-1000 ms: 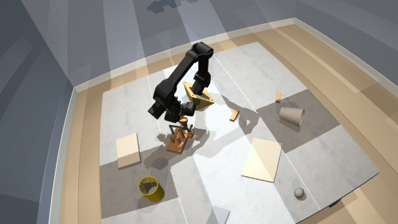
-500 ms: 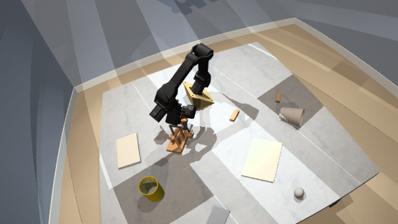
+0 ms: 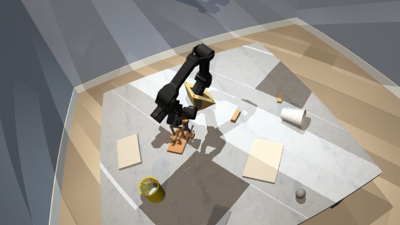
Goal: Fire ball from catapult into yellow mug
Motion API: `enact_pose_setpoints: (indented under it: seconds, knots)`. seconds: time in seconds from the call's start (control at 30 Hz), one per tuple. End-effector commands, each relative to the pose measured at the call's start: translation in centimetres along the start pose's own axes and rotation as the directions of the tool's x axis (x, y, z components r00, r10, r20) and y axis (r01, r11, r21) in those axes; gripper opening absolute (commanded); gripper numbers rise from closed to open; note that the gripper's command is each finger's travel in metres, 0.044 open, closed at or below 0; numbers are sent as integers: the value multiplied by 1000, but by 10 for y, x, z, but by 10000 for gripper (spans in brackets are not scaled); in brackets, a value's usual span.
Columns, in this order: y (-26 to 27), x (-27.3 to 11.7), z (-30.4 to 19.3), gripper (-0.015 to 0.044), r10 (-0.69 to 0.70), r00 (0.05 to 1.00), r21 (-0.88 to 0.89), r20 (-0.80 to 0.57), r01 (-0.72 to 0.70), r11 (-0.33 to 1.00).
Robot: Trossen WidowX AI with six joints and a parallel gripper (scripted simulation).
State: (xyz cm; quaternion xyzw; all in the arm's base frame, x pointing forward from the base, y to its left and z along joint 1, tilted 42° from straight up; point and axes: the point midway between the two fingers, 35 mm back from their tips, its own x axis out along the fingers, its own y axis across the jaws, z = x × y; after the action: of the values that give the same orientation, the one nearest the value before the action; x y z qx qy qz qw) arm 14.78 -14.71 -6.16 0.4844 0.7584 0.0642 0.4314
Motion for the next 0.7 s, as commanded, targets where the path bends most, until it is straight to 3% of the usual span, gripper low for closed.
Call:
enact_pose_setpoints:
  seconds: [0.0, 0.1, 0.3, 0.47, 0.67]
  knots:
    - [0, -1, 0, 210, -1, 1000, -1, 0, 1, 1000]
    - [0, -12, -2, 289, -6, 1000, 1, 15, 6, 1000]
    - [0, -100, -40, 440, -51, 991, 25, 127, 48, 999]
    - [-3, -93, -24, 440, -42, 989, 28, 144, 38, 999]
    - [-12, -129, 36, 440, -67, 939, 27, 338, 61, 998]
